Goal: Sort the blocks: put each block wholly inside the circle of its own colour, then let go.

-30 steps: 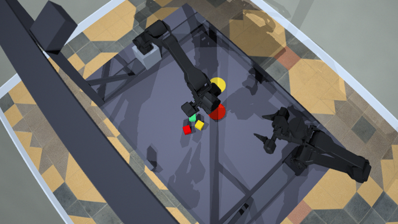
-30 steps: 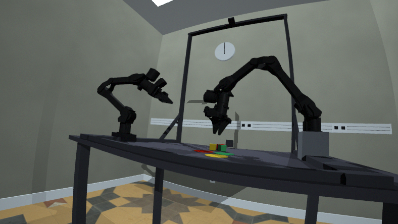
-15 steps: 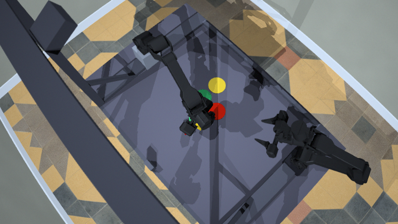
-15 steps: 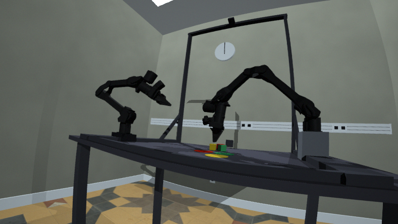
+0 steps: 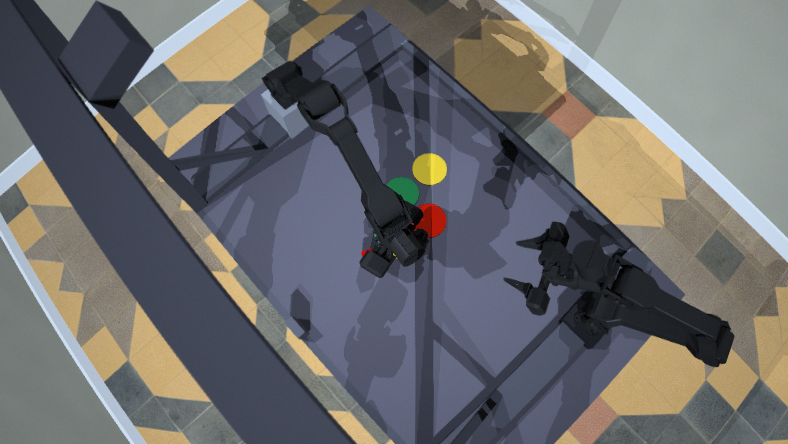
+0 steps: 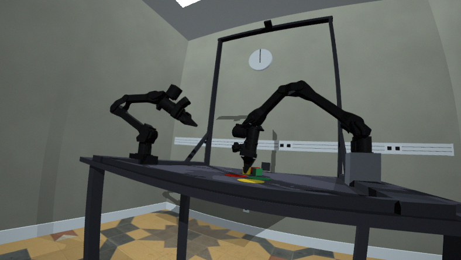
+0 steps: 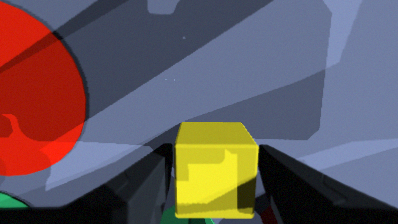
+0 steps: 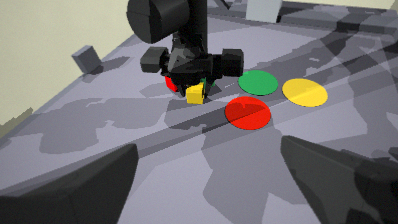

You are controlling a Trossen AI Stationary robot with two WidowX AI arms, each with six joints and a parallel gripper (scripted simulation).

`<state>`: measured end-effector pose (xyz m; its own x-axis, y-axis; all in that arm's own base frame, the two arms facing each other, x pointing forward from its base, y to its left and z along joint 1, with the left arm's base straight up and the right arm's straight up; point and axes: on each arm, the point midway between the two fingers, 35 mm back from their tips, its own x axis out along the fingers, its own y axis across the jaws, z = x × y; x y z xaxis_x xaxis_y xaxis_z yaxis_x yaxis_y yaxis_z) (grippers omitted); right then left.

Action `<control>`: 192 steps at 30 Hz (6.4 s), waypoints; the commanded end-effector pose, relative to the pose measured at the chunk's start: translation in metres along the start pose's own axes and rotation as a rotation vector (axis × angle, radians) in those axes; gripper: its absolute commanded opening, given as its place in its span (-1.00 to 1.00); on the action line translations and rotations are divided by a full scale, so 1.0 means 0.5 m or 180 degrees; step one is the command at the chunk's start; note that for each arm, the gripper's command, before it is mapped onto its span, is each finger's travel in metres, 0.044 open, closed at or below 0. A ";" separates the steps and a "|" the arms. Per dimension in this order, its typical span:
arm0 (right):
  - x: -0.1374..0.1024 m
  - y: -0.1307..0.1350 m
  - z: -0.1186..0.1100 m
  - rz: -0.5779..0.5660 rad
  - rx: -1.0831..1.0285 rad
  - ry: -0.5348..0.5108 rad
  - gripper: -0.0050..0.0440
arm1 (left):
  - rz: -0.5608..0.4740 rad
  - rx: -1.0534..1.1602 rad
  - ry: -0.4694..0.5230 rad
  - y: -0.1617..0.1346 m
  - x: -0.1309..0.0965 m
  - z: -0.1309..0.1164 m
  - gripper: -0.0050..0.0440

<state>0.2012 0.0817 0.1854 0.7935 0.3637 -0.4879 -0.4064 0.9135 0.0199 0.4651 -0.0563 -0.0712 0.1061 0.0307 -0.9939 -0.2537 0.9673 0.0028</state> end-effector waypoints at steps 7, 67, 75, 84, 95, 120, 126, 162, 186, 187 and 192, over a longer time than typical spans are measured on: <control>0.000 0.005 -0.004 0.0032 -0.0023 -0.0103 0.84 | -0.0041 -0.0038 -0.0125 -0.004 -0.028 0.026 -0.37; -0.030 -0.170 0.074 -0.1376 0.0682 -0.0344 0.84 | 0.0018 -0.0008 0.0048 0.437 -0.077 -0.062 -0.30; -0.017 -0.183 0.047 -0.1435 0.0716 -0.0200 0.84 | 0.0024 -0.0008 0.0043 0.465 -0.037 -0.070 -0.30; -0.010 -0.192 0.041 -0.1444 0.0709 -0.0156 0.84 | 0.0028 -0.0008 0.0043 0.472 -0.020 -0.073 -0.30; -0.016 -0.191 0.049 -0.1449 0.0715 -0.0198 0.84 | 0.0042 -0.0010 -0.0026 0.471 -0.034 -0.061 0.04; 0.019 -0.143 0.057 -0.0963 0.0396 -0.0214 0.84 | 0.0058 -0.0516 0.0110 0.355 -0.130 -0.072 0.29; 0.035 -0.107 0.064 -0.0614 0.0210 -0.0242 0.84 | 0.0059 -0.0933 0.0127 0.262 -0.126 -0.066 0.29; 0.079 -0.021 0.042 0.0013 -0.0037 -0.0130 0.84 | 0.0054 -0.1995 0.0287 0.024 -0.023 -0.079 0.00; 0.074 -0.030 0.099 -0.0190 0.0083 -0.0419 0.84 | 0.0023 -0.1989 0.0247 0.041 -0.123 -0.078 -0.30; 0.072 -0.036 0.103 -0.0239 0.0106 -0.0439 0.84 | 0.0034 -0.1989 0.0260 0.046 -0.121 -0.084 -0.30; 0.066 -0.060 0.116 -0.0449 0.0207 -0.0487 0.84 | 0.0036 -0.1989 0.0257 0.076 -0.127 -0.095 -0.30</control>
<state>0.2587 0.0846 0.2005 0.8716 0.2939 -0.3924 -0.3134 0.9495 0.0151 0.4036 -0.0464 -0.0331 -0.0111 -0.0034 -0.9999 -0.7699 0.6382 0.0064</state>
